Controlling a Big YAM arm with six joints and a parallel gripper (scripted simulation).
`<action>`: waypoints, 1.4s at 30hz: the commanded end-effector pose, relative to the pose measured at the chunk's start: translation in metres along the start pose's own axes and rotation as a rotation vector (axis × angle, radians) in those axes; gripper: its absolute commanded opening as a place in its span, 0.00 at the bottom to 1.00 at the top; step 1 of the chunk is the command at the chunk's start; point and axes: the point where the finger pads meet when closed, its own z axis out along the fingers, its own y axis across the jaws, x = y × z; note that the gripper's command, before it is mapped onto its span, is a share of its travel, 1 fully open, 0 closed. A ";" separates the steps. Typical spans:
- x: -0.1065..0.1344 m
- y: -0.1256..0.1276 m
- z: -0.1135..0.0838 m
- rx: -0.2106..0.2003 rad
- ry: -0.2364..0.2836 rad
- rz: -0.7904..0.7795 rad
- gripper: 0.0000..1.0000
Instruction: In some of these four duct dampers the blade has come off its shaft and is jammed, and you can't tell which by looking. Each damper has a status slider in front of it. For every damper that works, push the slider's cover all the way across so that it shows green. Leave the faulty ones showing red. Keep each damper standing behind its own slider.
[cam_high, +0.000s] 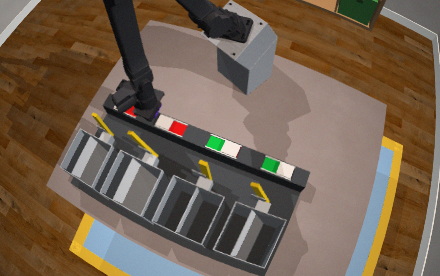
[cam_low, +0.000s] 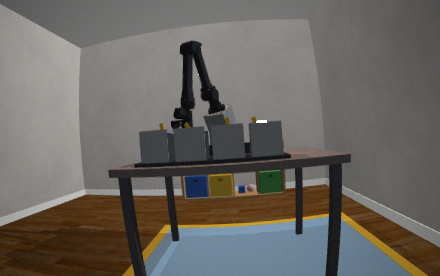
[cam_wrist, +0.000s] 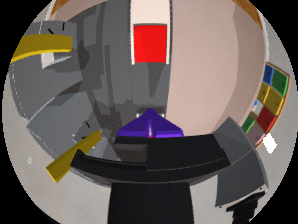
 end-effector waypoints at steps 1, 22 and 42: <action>0.005 -0.004 0.005 0.013 0.007 0.005 0.00; 0.005 -0.004 0.005 0.013 0.007 0.005 0.00; 0.004 -0.001 0.007 0.004 0.003 0.004 0.00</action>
